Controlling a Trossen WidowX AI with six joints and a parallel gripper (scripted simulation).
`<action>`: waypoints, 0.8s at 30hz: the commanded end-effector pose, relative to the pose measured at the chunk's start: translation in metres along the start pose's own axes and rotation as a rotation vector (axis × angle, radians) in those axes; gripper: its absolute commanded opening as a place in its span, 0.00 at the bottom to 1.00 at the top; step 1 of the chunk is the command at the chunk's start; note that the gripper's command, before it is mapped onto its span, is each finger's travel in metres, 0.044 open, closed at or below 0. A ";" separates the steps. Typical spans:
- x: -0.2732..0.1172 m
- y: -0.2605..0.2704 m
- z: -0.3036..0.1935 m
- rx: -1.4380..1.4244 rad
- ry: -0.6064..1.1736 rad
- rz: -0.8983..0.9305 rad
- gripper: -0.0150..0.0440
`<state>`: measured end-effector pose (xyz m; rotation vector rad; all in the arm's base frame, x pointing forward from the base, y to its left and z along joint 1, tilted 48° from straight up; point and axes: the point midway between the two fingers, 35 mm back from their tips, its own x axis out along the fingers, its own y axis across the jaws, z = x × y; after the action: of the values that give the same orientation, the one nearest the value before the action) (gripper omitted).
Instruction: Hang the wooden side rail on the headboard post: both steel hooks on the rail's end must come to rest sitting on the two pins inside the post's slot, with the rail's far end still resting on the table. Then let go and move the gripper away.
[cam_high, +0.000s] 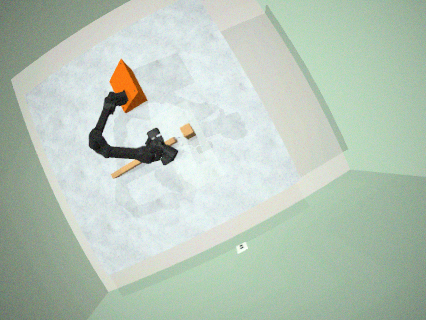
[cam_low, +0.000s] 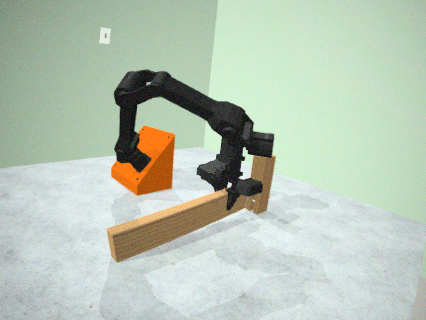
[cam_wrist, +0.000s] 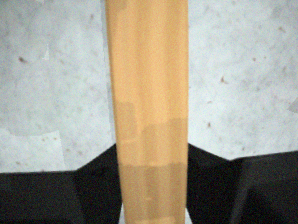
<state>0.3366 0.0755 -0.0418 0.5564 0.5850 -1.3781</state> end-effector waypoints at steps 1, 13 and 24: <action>-0.002 0.001 -0.003 0.005 0.004 0.008 0.25; -0.003 0.002 -0.004 0.005 0.004 0.008 0.25; -0.004 0.001 -0.005 0.005 0.004 0.008 0.25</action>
<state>0.3370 0.0773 -0.0434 0.5579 0.5843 -1.3778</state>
